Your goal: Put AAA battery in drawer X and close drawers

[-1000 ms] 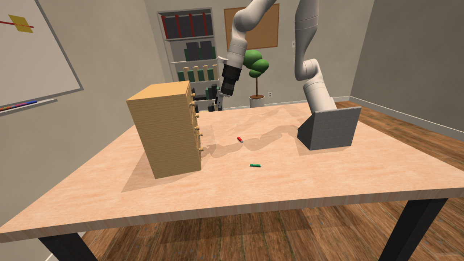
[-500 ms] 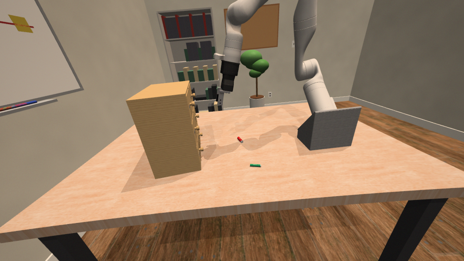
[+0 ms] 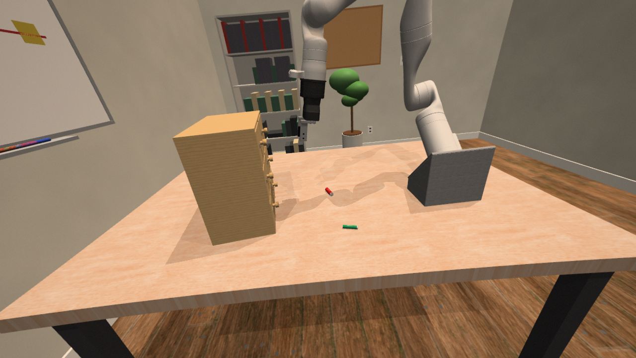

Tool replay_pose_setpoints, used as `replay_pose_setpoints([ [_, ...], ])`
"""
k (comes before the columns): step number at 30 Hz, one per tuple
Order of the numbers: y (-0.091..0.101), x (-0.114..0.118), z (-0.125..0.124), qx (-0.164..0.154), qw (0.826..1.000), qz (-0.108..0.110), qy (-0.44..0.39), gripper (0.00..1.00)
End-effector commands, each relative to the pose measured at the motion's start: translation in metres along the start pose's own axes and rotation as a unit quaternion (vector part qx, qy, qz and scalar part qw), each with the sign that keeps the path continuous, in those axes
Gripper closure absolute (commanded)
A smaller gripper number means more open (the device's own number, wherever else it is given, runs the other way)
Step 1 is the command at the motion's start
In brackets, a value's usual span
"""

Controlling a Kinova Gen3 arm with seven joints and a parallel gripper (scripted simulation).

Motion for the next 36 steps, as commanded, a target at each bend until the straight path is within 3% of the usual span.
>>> replay_pose_setpoints([
  [1,0.002,0.001,-0.003,-0.005,1.000,0.000,-0.002,0.00],
  [36,0.015,0.001,-0.002,-0.071,0.997,0.002,-0.002,0.00],
])
Point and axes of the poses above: the point where the finger pads meet when closed, its own y axis back along the fingers, its own x axis across the jaws, z = x × y, the point moved 4 cm from there along y, back along the fingers, and after that the axes turned 2 degrees about -y, right-handed, at the moved point
